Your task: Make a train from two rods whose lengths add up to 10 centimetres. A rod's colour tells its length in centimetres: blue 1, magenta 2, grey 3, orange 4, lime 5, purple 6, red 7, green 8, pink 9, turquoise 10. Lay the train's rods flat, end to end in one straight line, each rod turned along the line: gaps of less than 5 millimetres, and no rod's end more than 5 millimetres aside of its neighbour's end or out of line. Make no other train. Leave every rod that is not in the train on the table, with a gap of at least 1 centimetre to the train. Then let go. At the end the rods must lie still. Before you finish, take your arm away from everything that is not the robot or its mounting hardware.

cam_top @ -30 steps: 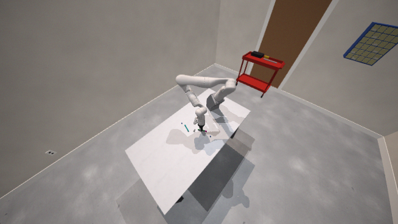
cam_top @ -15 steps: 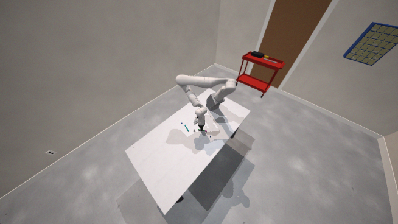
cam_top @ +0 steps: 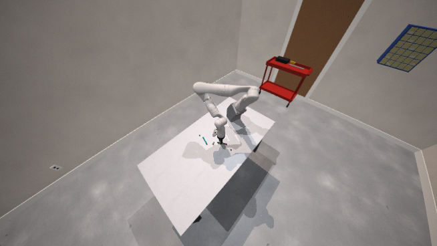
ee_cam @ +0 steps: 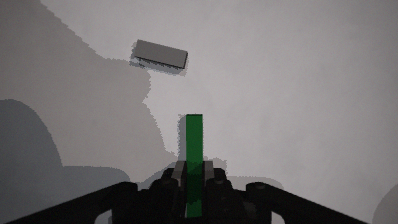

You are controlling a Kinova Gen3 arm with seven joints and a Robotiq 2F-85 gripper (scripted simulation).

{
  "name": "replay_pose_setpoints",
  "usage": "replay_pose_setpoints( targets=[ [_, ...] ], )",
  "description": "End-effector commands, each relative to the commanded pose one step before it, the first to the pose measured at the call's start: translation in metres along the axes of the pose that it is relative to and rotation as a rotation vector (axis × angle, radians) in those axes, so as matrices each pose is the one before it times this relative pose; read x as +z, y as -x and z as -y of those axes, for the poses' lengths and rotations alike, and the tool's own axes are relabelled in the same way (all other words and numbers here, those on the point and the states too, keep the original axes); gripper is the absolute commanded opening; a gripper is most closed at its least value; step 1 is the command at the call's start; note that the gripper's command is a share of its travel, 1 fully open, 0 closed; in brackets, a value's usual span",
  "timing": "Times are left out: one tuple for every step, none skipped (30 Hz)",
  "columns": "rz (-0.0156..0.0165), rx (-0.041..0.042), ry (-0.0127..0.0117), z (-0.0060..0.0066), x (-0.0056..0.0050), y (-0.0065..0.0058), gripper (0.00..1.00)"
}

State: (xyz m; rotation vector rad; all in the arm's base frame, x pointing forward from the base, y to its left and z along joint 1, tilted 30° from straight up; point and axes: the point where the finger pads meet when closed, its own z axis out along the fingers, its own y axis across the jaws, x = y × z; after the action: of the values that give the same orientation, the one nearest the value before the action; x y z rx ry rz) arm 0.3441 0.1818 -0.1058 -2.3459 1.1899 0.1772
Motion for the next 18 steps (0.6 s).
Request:
replay_pose_setpoints(
  targets=[
    [-0.00092, -0.00012, -0.00078, 0.00032, -0.00043, -0.00040, 0.12],
    [0.00000, 0.00000, 0.00000, 0.00000, 0.00000, 0.00000, 0.12],
    [0.00000, 0.00000, 0.00000, 0.00000, 0.00000, 0.00000, 0.12],
    [0.00000, 0.00000, 0.00000, 0.00000, 0.00000, 0.00000, 0.16],
    [0.00000, 0.00000, 0.00000, 0.00000, 0.00000, 0.00000, 0.16],
    [0.00000, 0.00000, 0.00000, 0.00000, 0.00000, 0.00000, 0.16],
    [0.00000, 0.00000, 0.00000, 0.00000, 0.00000, 0.00000, 0.20],
    [0.00000, 0.00000, 0.00000, 0.00000, 0.00000, 0.00000, 0.20],
    [0.00000, 0.00000, 0.00000, 0.00000, 0.00000, 0.00000, 0.20],
    [0.00000, 0.00000, 0.00000, 0.00000, 0.00000, 0.00000, 0.24],
    [0.00000, 0.00000, 0.00000, 0.00000, 0.00000, 0.00000, 0.24],
    [0.00000, 0.00000, 0.00000, 0.00000, 0.00000, 0.00000, 0.24],
    [0.00000, 0.00000, 0.00000, 0.00000, 0.00000, 0.00000, 0.24],
    [0.00000, 0.00000, 0.00000, 0.00000, 0.00000, 0.00000, 0.24],
    [0.00000, 0.00000, 0.00000, 0.00000, 0.00000, 0.00000, 0.24],
    [0.00000, 0.00000, 0.00000, 0.00000, 0.00000, 0.00000, 0.24],
    [0.00000, 0.00000, 0.00000, 0.00000, 0.00000, 0.00000, 0.24],
    [0.00000, 0.00000, 0.00000, 0.00000, 0.00000, 0.00000, 0.24]
  ],
)
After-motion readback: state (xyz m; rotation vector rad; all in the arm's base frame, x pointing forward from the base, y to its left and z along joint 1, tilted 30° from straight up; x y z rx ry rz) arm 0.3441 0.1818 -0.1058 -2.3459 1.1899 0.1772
